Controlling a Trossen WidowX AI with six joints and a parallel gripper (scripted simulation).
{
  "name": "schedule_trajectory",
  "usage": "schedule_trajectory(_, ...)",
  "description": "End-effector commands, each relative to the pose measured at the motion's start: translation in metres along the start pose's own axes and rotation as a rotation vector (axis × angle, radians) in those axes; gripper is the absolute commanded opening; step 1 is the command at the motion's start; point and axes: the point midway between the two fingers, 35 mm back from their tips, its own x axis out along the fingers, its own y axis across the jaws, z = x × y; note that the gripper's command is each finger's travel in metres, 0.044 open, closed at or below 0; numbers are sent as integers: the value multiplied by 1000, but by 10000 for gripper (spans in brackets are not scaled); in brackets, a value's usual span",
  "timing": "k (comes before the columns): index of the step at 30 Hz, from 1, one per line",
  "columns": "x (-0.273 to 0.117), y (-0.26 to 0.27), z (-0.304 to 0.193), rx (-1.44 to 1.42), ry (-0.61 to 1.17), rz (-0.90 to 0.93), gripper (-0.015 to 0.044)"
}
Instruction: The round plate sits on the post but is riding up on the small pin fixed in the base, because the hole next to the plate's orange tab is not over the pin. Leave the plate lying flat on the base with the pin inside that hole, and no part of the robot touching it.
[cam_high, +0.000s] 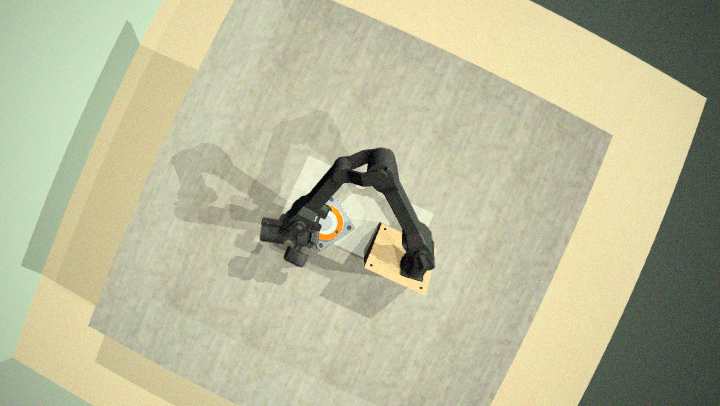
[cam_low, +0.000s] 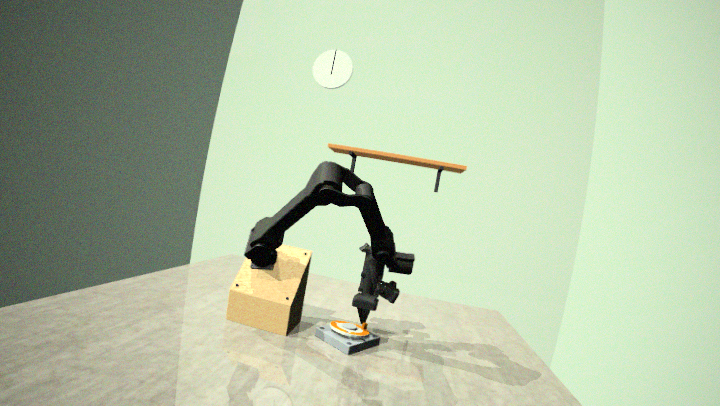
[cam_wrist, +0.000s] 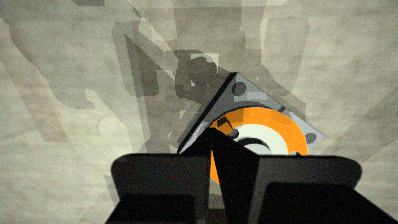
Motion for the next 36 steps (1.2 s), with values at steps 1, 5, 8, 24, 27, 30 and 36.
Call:
schedule_trajectory(1,0,-6,7,8,-5,-5,0)
schedule_trajectory(5,-1,-11,11,8,-5,-5,0)
schedule_trajectory(8,-1,-13,13,8,-5,-5,0)
schedule_trajectory(24,-4,-27,20,8,-5,-6,0)
schedule_trajectory(27,-5,-30,21,8,-5,-6,0)
schedule_trajectory(30,-5,-33,21,8,-5,-6,0)
schedule_trajectory(36,-6,-38,22,8,-5,-6,0)
